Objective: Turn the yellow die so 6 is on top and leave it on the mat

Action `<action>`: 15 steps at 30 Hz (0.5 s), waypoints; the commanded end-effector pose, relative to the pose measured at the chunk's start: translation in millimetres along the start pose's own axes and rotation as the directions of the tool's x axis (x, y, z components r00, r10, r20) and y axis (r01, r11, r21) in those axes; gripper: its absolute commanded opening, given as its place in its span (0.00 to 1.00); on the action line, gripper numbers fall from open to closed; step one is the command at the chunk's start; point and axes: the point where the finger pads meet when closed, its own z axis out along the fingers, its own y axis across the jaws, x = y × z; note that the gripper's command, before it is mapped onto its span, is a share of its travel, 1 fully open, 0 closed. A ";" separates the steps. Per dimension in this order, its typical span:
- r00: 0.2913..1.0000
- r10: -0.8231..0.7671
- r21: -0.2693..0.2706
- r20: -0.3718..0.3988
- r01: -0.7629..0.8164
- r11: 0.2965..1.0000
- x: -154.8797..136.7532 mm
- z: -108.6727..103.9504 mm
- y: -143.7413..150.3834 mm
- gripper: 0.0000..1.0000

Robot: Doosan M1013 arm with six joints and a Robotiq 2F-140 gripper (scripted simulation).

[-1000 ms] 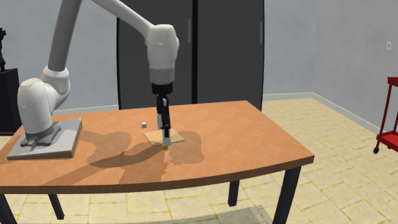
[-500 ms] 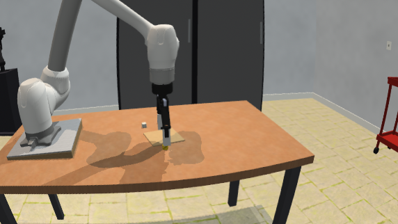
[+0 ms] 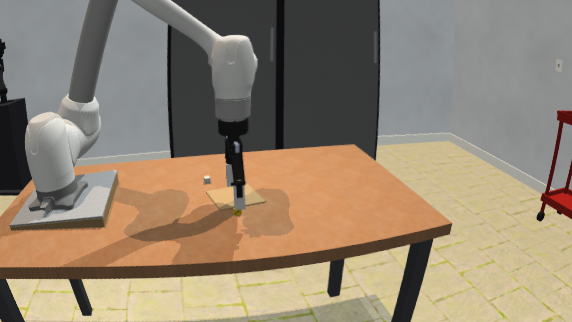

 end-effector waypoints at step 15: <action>1.000 0.000 0.000 0.000 0.000 1.000 2.4 -0.1 8.9 1.00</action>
